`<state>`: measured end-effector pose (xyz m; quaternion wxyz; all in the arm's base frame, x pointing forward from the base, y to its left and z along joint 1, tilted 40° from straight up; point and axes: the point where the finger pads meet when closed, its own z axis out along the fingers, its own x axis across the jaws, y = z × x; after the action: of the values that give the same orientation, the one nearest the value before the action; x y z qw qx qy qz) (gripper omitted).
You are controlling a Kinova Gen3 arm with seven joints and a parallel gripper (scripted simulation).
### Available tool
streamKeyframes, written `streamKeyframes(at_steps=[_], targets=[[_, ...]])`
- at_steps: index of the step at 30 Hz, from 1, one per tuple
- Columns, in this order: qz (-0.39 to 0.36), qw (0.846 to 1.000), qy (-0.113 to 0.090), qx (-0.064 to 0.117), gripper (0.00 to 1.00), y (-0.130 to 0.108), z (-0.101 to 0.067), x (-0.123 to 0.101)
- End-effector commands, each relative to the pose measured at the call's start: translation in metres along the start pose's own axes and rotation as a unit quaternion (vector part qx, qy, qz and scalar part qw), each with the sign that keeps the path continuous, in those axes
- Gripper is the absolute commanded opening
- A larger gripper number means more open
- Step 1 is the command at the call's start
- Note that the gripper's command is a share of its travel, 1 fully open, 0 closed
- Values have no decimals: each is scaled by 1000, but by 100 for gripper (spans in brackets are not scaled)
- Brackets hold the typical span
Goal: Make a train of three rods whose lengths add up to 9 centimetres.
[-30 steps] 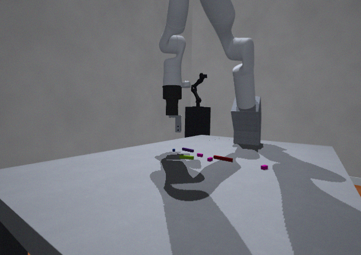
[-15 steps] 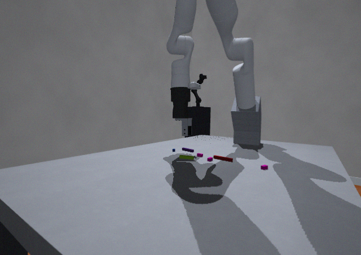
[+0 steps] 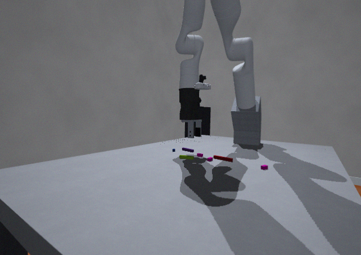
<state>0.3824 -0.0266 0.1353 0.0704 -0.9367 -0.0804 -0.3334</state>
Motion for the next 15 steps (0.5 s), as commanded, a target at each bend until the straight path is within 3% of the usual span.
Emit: streamKeyframes(at_steps=[1,15], targets=[[9,1000,0,3,100,-11,0,1],[58,998,-5,-7,100,-17,0,-3]])
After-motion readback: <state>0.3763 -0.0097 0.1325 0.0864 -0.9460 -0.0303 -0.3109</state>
